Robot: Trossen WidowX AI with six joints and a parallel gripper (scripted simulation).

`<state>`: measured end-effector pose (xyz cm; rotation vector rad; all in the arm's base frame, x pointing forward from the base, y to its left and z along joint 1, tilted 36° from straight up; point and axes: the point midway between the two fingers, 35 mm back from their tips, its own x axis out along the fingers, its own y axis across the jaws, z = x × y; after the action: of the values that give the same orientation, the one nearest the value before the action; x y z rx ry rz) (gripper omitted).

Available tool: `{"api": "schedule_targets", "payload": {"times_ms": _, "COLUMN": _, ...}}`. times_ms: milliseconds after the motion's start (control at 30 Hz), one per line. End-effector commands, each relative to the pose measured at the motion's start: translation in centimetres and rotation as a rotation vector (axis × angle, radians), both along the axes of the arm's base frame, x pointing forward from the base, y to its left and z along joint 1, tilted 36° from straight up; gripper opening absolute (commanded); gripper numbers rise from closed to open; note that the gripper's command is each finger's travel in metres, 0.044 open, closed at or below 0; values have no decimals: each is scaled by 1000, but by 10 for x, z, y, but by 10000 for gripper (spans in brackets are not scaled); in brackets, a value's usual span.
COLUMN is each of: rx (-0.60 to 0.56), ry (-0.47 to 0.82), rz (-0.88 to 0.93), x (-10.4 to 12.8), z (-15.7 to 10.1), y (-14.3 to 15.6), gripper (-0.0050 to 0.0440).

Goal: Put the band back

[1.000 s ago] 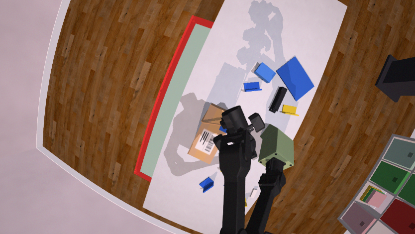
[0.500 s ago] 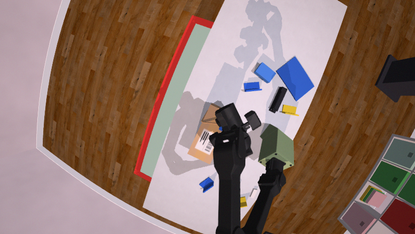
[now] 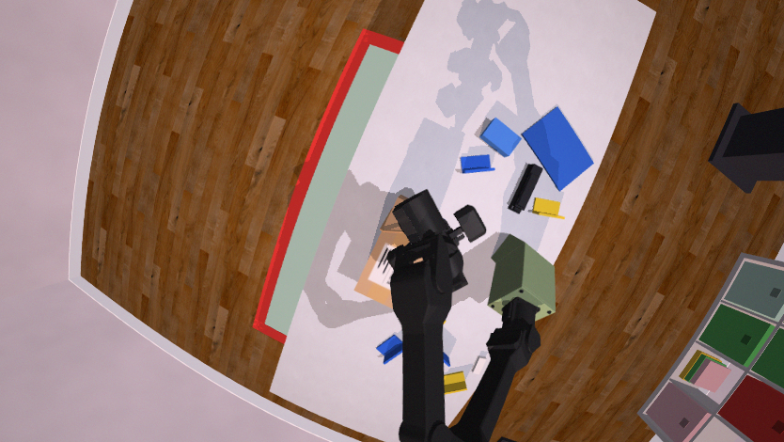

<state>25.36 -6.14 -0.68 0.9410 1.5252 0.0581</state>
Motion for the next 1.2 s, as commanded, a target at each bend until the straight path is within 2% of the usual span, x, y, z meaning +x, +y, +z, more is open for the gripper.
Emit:
{"api": "schedule_targets", "payload": {"times_ms": 0, "rx": -6, "ry": 12, "rz": -7, "x": 0, "z": 0, "y": -2, "gripper": 0}}
{"api": "schedule_targets", "payload": {"times_ms": 1167, "rx": -6, "ry": 12, "rz": -7, "x": 2, "z": -13, "y": 7, "gripper": 0}}
